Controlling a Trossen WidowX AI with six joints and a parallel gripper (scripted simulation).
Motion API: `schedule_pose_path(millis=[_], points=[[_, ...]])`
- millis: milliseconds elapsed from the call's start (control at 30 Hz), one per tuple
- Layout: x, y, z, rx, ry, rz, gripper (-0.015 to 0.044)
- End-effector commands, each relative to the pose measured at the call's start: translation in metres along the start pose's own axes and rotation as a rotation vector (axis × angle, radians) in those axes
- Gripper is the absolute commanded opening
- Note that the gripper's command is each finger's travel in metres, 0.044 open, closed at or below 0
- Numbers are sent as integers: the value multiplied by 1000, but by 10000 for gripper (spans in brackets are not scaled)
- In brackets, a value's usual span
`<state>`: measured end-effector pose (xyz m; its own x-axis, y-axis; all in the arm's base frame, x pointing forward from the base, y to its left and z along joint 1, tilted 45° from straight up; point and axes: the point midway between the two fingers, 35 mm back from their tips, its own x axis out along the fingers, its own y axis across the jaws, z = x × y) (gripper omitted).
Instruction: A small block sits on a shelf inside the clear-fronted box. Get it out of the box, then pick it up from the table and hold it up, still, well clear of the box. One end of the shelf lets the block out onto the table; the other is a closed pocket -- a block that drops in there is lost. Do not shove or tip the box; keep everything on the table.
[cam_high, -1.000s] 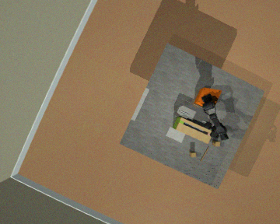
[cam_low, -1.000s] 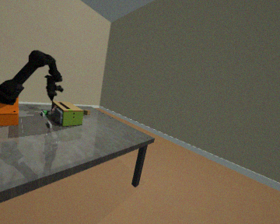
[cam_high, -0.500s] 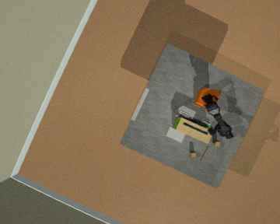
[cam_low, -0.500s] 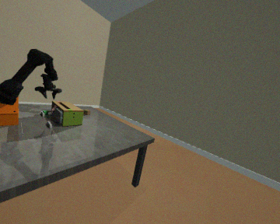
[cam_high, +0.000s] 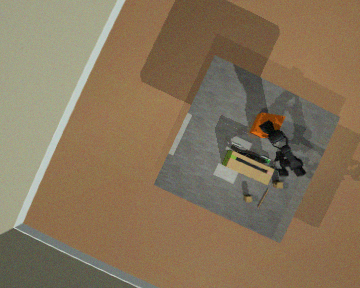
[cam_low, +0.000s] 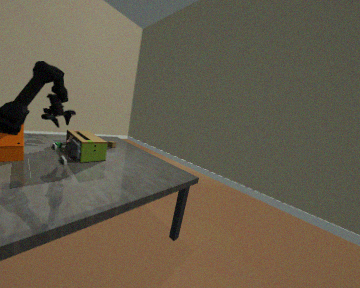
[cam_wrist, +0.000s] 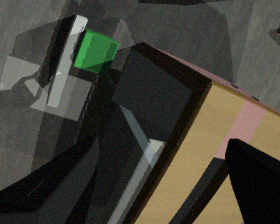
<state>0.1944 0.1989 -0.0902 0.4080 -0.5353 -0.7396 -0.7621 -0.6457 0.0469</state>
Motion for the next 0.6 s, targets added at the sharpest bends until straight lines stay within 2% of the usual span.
schedule_pose_path(millis=[0,167,567], points=[[-4,3,11,-932,132,-31,285],[-5,4,14,-1202,166,-19,285],[-5,4,14,-1206,166,-19,285]])
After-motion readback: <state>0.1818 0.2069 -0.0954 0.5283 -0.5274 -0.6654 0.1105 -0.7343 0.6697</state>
